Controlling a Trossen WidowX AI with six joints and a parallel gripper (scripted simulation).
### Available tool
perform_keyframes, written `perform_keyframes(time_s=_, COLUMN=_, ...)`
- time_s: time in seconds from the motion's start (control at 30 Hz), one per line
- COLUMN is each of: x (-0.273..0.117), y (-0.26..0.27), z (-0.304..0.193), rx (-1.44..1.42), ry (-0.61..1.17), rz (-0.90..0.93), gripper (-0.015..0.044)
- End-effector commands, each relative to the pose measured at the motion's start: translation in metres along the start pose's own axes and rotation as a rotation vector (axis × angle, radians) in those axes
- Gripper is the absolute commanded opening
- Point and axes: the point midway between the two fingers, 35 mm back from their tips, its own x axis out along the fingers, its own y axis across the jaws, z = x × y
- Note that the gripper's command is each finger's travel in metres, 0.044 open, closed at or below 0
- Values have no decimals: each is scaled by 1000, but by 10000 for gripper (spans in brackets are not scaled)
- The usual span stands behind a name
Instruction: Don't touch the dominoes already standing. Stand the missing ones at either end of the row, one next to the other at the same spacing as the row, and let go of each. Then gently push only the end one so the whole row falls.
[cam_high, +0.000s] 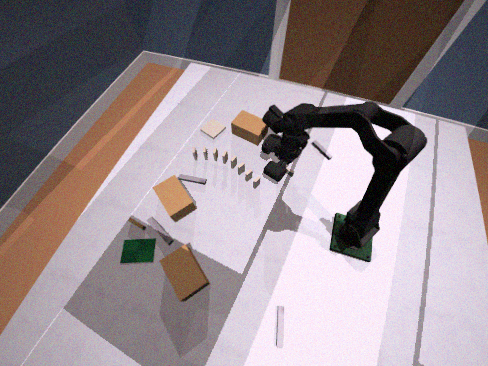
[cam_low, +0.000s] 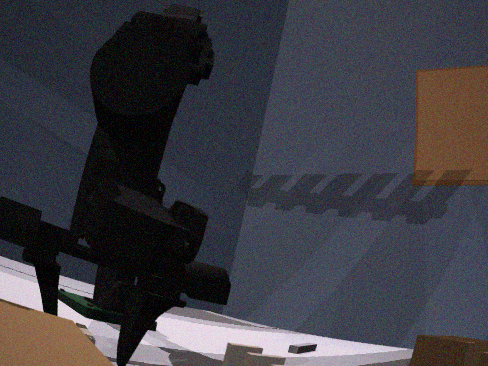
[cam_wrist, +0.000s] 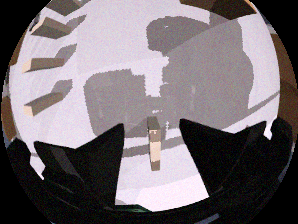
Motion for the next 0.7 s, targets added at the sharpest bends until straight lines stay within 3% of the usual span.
perform_keyframes(time_s=0.0, x=0, y=0, z=1, rx=1, ry=-2, rz=-1, gripper=177)
perform_keyframes(time_s=0.2, x=0, y=0, z=1, rx=1, ry=-2, rz=-1, gripper=23)
perform_keyframes(time_s=0.43, x=-2, y=0, z=1, rx=1, ry=-2, rz=-1, gripper=23)
perform_keyframes(time_s=0.67, x=-77, y=7, z=-1, rx=1, ry=-2, rz=-1, gripper=23)
